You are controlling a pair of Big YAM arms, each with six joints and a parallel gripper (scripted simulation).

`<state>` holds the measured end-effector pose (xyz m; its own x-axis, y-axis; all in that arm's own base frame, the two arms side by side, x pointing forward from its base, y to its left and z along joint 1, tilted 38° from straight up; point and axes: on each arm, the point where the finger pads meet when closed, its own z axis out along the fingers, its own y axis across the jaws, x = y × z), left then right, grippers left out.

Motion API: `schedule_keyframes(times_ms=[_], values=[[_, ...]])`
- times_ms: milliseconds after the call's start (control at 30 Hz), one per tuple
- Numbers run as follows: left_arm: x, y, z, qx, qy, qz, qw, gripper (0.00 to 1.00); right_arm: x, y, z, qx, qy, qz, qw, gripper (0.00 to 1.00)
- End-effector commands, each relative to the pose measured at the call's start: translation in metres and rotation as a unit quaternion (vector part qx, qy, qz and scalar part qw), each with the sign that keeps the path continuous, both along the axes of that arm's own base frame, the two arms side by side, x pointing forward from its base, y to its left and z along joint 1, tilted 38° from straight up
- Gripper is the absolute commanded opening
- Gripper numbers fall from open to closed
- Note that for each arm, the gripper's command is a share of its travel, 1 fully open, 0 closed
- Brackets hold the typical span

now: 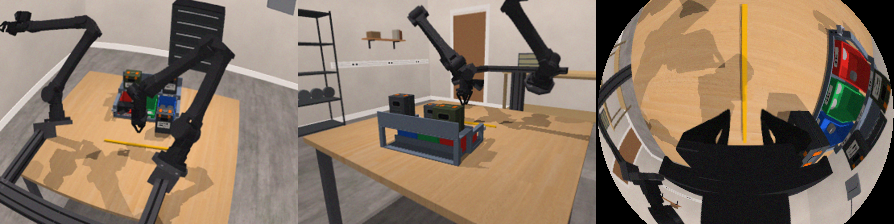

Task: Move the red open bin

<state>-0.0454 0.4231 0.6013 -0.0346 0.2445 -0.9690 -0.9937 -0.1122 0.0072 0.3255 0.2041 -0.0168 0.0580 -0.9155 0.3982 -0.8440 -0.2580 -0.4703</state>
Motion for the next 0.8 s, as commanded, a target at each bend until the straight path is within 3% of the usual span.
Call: schedule_keyframes(times_ms=[0,100,133,767], values=[[-0.003,-0.0141,0.0375,0.026,-0.001,0.003,1.0,1.0,0.003,0.008,0.0073,0.005,-0.006,-0.001,1.0,0.43],[-0.003,-0.0141,0.0375,0.026,-0.001,0.003,1.0,1.0,0.0032,0.0087,0.0086,0.006,-0.007,0.001,1.0,0.43],[-0.003,-0.0141,0.0375,0.026,-0.001,0.003,1.0,1.0,0.0032,0.009,0.0091,0.006,-0.008,0.001,1.0,0.0],[-0.003,-0.0141,0.0375,0.026,-0.001,0.003,1.0,1.0,0.0031,0.0134,0.0139,0.011,-0.013,0.004,1.0,0.0]])
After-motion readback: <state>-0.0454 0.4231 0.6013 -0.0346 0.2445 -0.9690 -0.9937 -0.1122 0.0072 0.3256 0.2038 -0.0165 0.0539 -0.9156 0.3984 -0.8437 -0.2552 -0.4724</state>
